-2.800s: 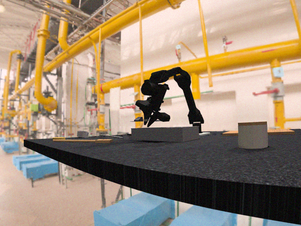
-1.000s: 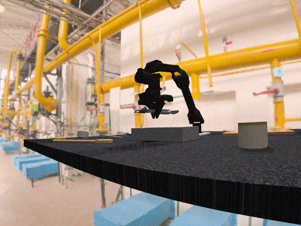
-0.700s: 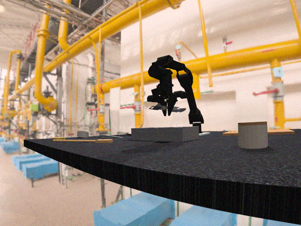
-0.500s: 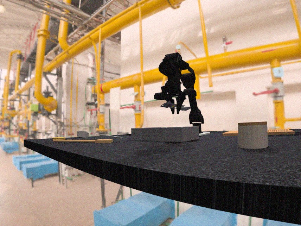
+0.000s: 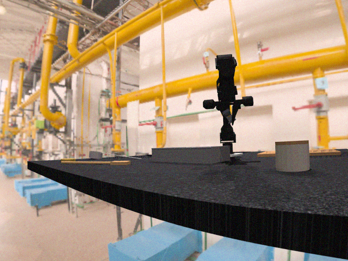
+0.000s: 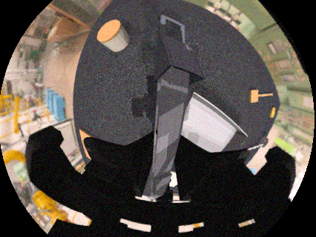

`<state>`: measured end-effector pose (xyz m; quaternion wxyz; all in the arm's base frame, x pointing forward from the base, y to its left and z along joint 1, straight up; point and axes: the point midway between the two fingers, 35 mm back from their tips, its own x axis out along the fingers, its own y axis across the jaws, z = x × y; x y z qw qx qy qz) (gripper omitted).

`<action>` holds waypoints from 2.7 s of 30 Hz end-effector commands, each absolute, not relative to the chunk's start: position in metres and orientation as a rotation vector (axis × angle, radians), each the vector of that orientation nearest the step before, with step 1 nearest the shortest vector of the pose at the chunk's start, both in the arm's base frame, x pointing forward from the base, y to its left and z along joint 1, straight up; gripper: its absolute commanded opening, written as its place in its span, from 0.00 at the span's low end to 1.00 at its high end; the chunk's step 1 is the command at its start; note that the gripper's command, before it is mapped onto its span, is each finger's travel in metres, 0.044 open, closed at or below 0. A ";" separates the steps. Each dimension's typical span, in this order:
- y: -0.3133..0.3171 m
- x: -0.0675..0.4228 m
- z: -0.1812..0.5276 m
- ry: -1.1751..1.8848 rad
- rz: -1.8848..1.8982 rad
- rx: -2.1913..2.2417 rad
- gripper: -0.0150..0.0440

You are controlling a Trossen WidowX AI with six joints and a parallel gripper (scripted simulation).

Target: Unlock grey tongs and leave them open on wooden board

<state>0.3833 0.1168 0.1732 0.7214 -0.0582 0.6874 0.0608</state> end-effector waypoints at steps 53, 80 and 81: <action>0.354 0.155 0.192 1.348 0.893 -0.864 0.00; 0.381 0.053 0.191 1.197 1.163 -1.098 0.00; 0.381 0.053 0.191 1.187 1.169 -1.087 0.00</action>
